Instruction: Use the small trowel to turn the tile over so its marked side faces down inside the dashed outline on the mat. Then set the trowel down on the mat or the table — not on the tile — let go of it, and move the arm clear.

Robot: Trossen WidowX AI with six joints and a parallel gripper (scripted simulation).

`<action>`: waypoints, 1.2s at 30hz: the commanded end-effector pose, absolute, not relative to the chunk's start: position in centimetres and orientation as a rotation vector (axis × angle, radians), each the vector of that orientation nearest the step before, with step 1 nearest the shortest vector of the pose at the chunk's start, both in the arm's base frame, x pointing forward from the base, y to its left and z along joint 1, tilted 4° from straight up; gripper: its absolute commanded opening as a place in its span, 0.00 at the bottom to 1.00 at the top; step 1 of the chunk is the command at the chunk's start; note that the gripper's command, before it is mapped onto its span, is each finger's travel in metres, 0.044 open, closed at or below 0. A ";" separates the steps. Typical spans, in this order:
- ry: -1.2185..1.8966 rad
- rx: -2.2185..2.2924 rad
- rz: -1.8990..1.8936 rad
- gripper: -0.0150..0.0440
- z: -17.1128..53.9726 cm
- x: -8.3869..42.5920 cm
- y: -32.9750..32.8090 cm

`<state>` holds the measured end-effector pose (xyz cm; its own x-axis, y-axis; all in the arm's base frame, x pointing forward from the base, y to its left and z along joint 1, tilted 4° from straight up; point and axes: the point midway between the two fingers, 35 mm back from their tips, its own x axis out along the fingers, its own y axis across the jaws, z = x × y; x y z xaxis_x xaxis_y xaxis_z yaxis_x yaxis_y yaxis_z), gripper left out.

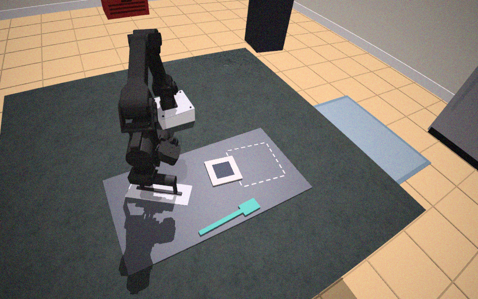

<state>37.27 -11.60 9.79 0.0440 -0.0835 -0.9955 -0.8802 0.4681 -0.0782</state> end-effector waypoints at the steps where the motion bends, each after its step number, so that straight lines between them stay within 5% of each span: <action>1: 1.411 -0.914 0.763 0.71 9.1 37.2 -11.6; 20: 1.411 -0.914 0.763 0.71 6.3 37.2 -11.9; 25: 1.411 -0.914 0.763 0.49 6.3 37.2 -11.9; 36: 1.411 -0.914 0.763 0.47 6.3 37.2 -11.9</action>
